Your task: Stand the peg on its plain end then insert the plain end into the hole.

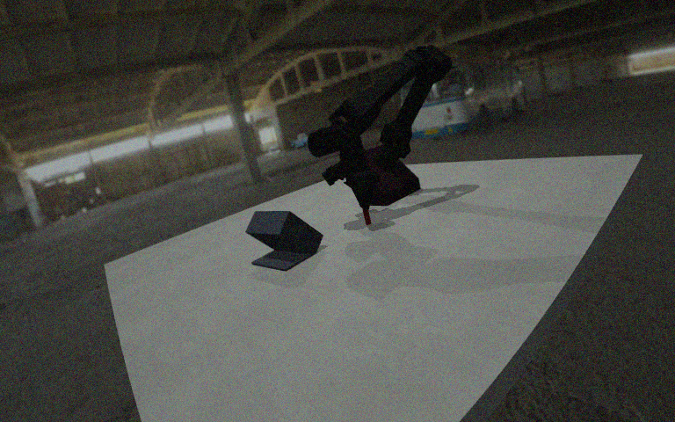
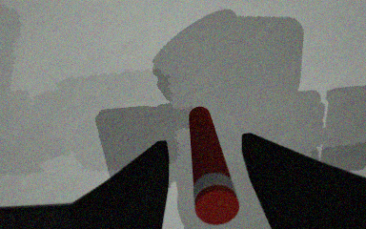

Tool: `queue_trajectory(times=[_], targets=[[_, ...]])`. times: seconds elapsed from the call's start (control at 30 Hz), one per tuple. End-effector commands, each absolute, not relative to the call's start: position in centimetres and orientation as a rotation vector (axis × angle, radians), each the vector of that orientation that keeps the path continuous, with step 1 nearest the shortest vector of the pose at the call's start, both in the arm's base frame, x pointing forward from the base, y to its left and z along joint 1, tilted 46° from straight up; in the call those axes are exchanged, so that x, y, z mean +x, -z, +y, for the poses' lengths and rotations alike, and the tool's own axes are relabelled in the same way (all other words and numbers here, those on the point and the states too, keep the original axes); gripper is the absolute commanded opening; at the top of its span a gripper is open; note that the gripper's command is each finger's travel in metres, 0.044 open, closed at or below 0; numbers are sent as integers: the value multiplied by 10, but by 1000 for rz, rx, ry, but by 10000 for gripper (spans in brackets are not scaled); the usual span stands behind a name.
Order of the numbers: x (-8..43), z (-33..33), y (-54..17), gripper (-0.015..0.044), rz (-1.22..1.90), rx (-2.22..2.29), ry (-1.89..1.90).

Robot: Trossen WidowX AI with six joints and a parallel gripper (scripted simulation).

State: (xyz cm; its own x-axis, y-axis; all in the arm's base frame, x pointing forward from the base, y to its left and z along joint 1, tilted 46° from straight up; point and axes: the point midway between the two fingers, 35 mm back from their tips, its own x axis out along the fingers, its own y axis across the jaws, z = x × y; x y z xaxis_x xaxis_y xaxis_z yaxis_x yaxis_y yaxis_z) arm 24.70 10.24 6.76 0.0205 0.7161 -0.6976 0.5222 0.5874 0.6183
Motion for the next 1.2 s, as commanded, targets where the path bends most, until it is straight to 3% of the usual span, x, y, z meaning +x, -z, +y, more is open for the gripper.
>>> queue_trajectory(times=[0.0,0.27,1.17], targets=[[247,102,-68,72,1638,1050,-209],[247,102,-68,0,1638,1050,-209],[247,42,-119,0,1636,1059,-200]])
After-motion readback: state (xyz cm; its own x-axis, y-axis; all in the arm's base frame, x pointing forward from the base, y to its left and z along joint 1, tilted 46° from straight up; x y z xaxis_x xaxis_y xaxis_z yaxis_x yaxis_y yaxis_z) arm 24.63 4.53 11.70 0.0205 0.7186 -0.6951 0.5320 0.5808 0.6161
